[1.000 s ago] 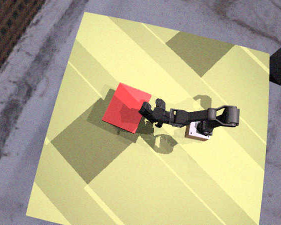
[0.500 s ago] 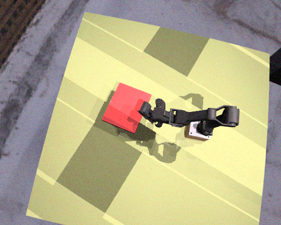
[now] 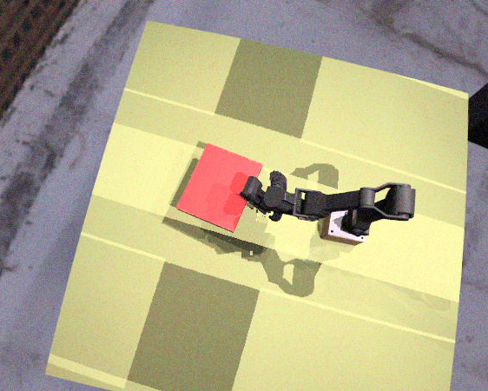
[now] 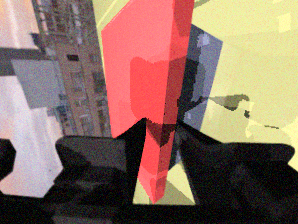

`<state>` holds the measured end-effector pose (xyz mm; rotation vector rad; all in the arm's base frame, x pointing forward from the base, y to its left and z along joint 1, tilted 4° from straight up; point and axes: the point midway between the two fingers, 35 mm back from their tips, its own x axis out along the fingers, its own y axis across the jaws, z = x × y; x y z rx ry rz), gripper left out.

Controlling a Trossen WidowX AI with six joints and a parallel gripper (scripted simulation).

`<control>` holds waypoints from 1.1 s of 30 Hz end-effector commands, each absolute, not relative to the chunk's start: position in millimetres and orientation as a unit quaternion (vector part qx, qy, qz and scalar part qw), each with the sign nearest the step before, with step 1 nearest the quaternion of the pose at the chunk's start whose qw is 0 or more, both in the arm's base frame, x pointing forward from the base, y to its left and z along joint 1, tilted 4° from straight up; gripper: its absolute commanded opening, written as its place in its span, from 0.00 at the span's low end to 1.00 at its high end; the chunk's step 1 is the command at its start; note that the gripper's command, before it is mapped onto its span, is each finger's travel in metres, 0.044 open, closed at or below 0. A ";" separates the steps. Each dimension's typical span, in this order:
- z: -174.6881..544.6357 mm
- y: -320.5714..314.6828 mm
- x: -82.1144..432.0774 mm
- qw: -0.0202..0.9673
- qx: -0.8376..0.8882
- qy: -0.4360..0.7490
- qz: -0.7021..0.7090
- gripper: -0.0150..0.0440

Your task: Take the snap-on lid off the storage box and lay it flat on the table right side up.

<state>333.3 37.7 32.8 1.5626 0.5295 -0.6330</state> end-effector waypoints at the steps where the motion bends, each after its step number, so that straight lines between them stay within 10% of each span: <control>1: 33.0 37.6 334.1 0.634 0.684 0.232 -0.276 0.25; 33: 59.9 35.9 338.1 0.635 0.684 0.233 -0.272 0.25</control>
